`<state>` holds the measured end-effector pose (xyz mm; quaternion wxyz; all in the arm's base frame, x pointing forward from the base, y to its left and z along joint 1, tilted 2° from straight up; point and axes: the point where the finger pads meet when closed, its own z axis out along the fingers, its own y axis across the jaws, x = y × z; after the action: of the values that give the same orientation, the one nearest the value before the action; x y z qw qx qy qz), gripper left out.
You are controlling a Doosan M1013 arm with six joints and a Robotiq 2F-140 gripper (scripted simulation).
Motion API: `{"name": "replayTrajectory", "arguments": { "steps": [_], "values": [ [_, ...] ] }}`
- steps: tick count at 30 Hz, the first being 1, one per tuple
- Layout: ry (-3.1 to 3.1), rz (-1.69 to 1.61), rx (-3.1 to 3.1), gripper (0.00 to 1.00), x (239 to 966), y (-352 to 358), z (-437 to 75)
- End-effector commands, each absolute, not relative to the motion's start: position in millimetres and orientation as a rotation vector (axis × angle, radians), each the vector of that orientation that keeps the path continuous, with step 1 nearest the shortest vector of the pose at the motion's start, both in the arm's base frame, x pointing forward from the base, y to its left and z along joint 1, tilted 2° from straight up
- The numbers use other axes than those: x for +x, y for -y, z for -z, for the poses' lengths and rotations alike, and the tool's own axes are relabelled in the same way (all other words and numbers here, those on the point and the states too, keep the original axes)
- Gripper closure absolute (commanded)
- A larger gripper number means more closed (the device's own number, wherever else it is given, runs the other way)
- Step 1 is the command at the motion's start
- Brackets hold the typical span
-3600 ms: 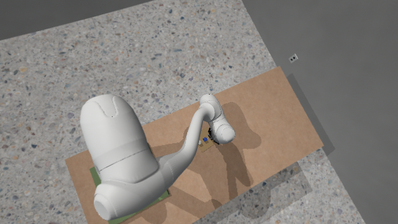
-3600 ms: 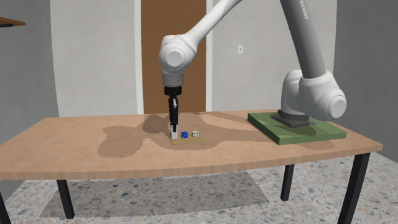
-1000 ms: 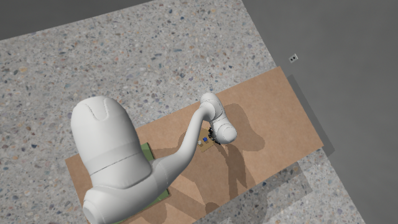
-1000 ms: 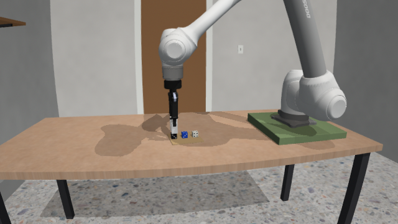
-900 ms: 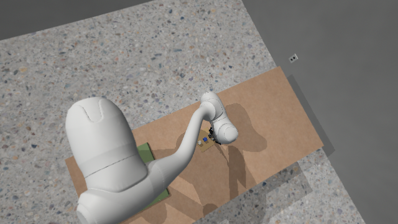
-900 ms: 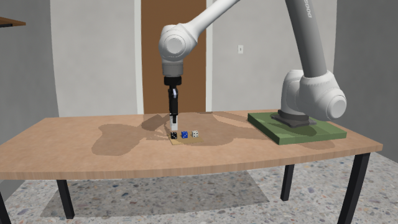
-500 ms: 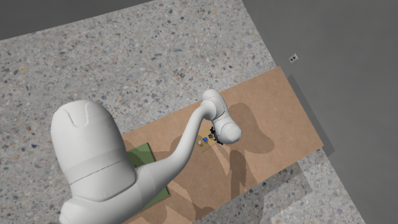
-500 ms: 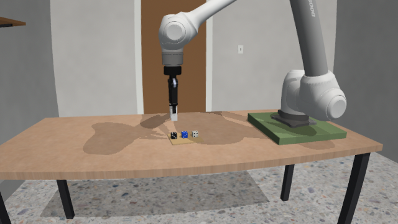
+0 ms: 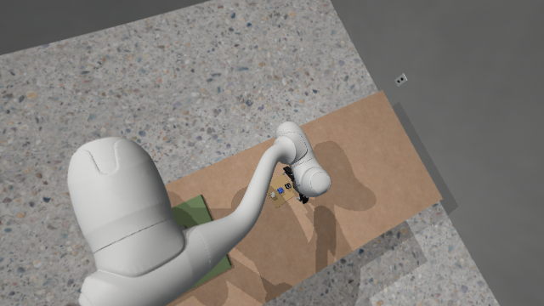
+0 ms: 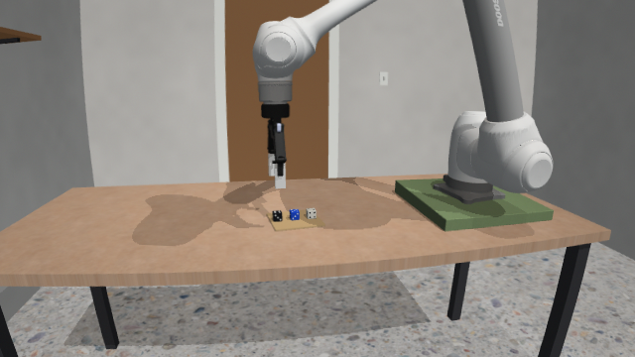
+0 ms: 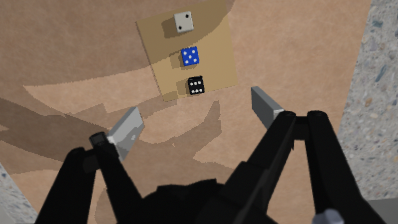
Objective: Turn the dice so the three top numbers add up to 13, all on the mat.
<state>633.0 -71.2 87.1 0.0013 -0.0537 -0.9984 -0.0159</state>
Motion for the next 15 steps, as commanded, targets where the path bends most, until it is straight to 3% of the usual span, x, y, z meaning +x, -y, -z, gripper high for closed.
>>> {"name": "replayTrajectory", "arguments": {
  "steps": [1, 15],
  "values": [
    [3.134, 0.05, -0.169, 0.0, 633.0, 71.1, -87.2],
    [3.134, 0.05, -0.169, 0.0, 633.0, 71.3, -91.1]
  ]
}}
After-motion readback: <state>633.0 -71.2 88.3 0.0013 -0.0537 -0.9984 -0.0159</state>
